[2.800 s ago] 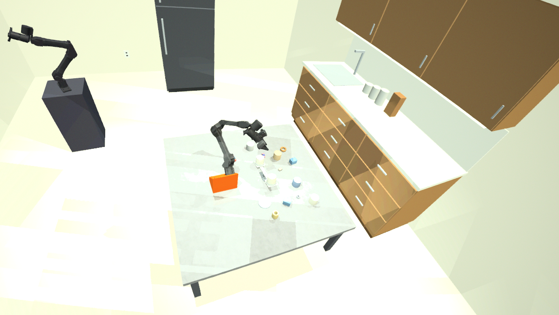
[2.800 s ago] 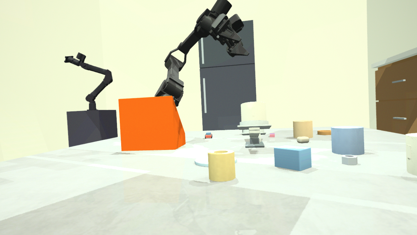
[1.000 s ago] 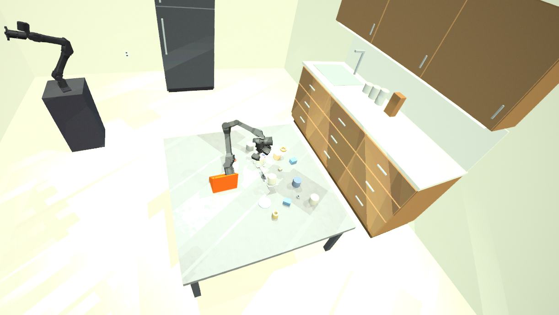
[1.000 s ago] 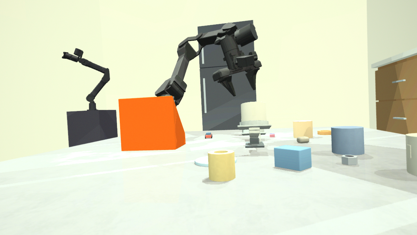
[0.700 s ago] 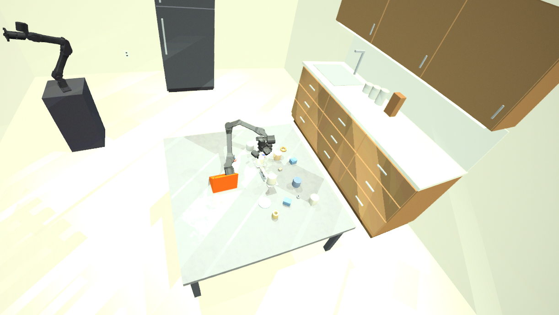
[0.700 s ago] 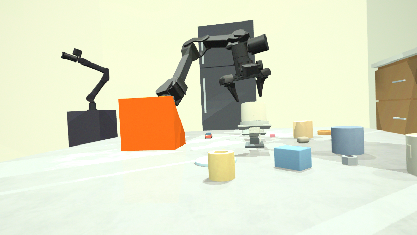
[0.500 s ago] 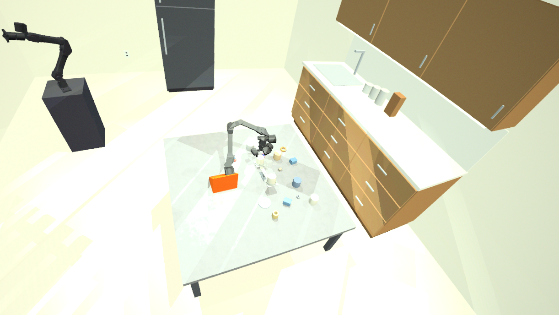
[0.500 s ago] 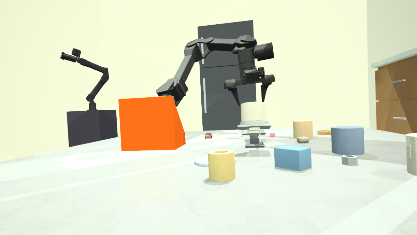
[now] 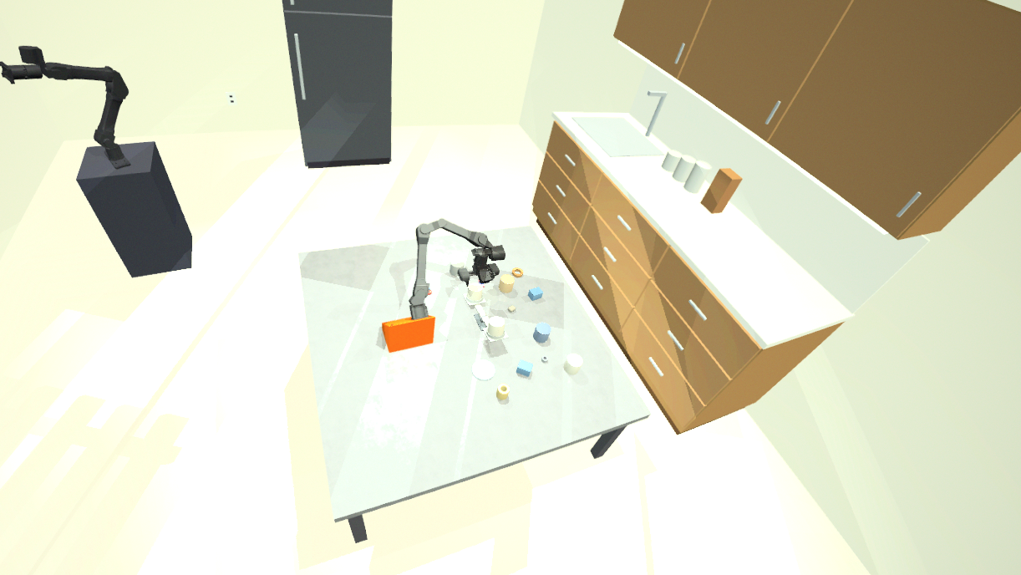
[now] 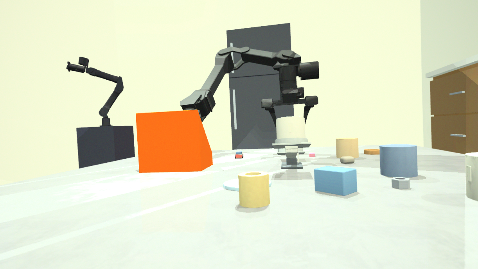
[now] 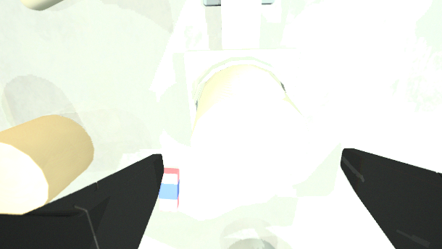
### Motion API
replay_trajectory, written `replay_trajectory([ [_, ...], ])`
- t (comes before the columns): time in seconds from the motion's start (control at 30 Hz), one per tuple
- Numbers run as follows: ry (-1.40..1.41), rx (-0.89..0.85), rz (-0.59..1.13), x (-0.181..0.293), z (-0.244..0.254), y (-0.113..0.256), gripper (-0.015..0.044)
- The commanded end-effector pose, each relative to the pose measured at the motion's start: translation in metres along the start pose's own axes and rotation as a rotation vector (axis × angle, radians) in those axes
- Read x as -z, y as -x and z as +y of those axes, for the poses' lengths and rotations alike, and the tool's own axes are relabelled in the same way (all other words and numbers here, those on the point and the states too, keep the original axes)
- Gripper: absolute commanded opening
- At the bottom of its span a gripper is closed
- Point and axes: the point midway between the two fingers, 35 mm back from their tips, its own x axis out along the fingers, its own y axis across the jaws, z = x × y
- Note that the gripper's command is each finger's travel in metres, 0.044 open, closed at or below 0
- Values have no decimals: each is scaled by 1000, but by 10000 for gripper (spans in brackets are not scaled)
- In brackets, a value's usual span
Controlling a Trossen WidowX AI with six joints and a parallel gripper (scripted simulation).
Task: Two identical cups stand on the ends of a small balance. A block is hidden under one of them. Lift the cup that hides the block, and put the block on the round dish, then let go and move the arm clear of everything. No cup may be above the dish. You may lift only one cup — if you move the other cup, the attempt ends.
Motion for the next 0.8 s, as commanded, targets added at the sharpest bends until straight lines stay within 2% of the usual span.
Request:
replay_trajectory([
  [0.0, -6, 4, -2, -1, -1, -5, 440],
  [0.77, -6, 4, -3, -1, 0, -42, 440],
])
